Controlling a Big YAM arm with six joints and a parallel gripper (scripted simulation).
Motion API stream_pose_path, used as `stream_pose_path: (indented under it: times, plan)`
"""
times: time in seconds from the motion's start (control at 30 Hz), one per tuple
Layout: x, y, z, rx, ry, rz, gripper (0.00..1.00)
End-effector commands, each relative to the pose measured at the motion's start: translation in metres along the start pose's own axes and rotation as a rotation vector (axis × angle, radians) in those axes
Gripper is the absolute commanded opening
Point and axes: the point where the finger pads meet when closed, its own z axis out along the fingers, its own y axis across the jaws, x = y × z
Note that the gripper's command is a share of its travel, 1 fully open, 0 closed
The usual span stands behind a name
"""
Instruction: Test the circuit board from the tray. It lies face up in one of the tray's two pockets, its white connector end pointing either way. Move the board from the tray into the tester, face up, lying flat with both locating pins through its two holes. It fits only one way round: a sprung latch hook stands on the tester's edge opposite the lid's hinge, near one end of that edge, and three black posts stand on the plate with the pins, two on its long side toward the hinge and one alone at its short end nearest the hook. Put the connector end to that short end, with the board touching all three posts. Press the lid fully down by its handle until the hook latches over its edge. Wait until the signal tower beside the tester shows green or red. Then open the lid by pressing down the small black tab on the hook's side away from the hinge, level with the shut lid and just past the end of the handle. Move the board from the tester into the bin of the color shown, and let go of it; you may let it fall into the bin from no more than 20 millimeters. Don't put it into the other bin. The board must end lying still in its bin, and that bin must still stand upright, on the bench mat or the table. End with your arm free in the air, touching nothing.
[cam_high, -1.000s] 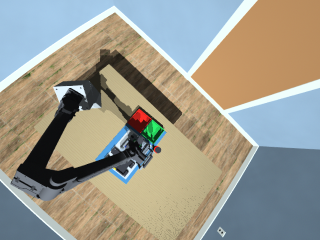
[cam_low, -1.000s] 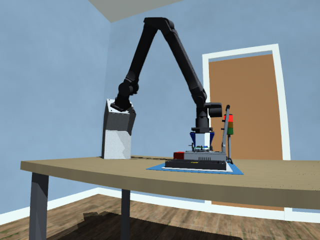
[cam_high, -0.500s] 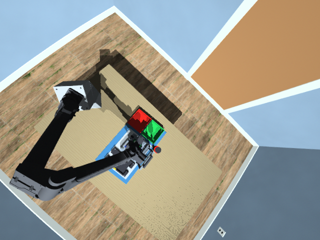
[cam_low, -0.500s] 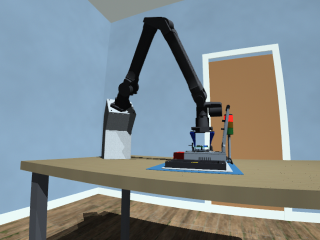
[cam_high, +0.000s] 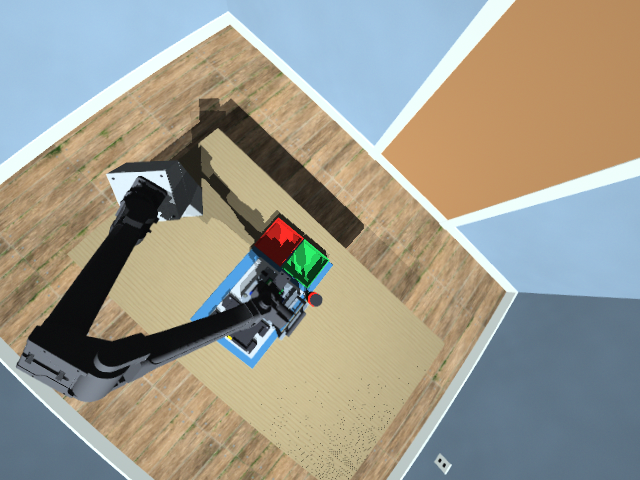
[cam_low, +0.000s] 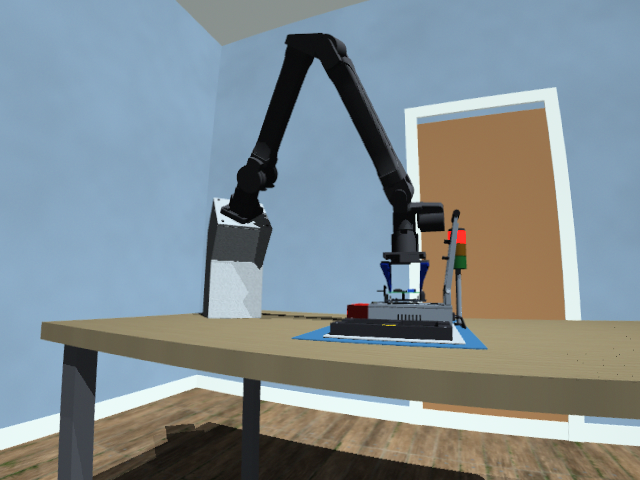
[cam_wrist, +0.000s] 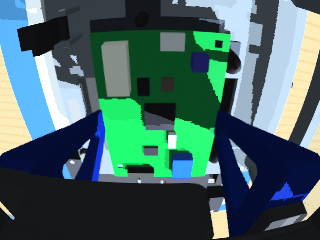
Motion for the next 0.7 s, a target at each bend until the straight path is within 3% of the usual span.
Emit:
stream_pose_path:
  times: [0.0,0.67]
  plan:
    - [-0.0064,-0.0074,-0.0155,0.024,-0.009,-0.002,0.72]
    - [-0.0054,-0.0083,-0.0214,0.027,-0.008,-0.001,0.72]
